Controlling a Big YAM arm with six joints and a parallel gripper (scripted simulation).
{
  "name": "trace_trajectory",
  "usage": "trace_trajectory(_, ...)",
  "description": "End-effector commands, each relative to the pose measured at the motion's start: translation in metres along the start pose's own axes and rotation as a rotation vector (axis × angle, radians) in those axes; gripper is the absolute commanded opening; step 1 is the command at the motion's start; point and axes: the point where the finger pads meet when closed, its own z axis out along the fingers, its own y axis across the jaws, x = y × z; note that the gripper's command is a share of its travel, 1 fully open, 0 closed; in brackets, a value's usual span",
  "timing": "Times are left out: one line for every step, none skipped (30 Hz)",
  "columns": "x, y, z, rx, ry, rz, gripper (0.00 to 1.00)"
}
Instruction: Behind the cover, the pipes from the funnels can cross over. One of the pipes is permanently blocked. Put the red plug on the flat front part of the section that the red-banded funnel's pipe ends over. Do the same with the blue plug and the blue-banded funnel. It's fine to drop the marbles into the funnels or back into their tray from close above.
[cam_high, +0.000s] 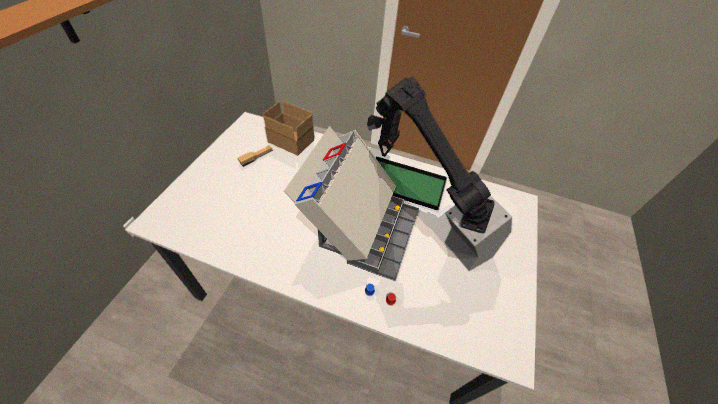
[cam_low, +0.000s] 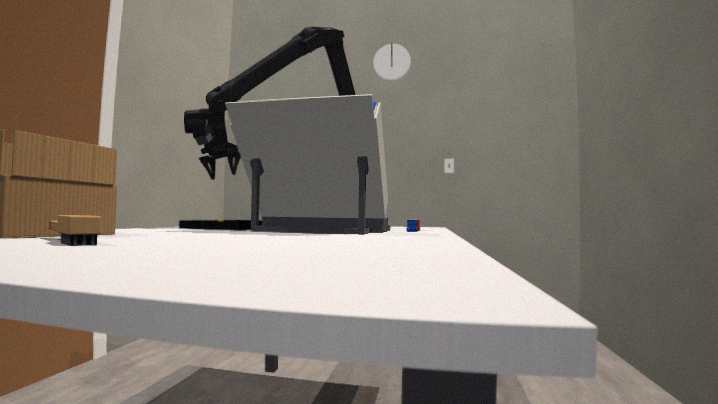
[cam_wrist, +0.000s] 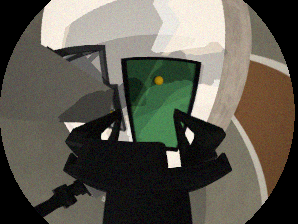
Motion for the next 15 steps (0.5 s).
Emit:
trace_trajectory(-0.0081, -0.0051, 0.0087, -0.007, 0.003, -0.020, 0.80)
trace_trajectory(-0.0081, -0.0051, 0.0087, -0.007, 0.003, -0.020, 0.80)
trace_trajectory(-0.0081, -0.0051, 0.0088, -0.007, 0.003, -0.020, 0.80)
trace_trajectory(-0.0081, -0.0051, 0.0089, -0.007, 0.003, -0.020, 0.80)
trace_trajectory(-0.0081, -0.0051, 0.0089, -0.007, 0.003, -0.020, 0.80)
trace_trajectory(-0.0081, -0.0051, 0.0090, -0.007, 0.003, -0.020, 0.80)
trace_trajectory(-0.0081, -0.0051, 0.0090, -0.007, 0.003, -0.020, 0.80)
trace_trajectory(-0.0081, -0.0051, 0.0091, -0.007, 0.003, -0.020, 0.80)
trace_trajectory(-0.0081, -0.0050, 0.0091, -0.006, 0.003, -0.020, 0.80)
trace_trajectory(-0.0081, -0.0050, 0.0092, -0.006, 0.003, -0.020, 0.80)
trace_trajectory(-0.0081, -0.0050, 0.0092, -0.006, 0.003, -0.020, 0.80)
trace_trajectory(-0.0081, -0.0050, 0.0092, -0.006, 0.003, -0.020, 0.80)
trace_trajectory(-0.0082, -0.0052, 0.0098, -0.006, 0.003, -0.020, 0.80)
trace_trajectory(-0.0084, -0.0053, 0.0104, -0.006, 0.003, -0.020, 0.80)
trace_trajectory(-0.0085, -0.0054, 0.0109, -0.006, 0.003, -0.020, 0.80)
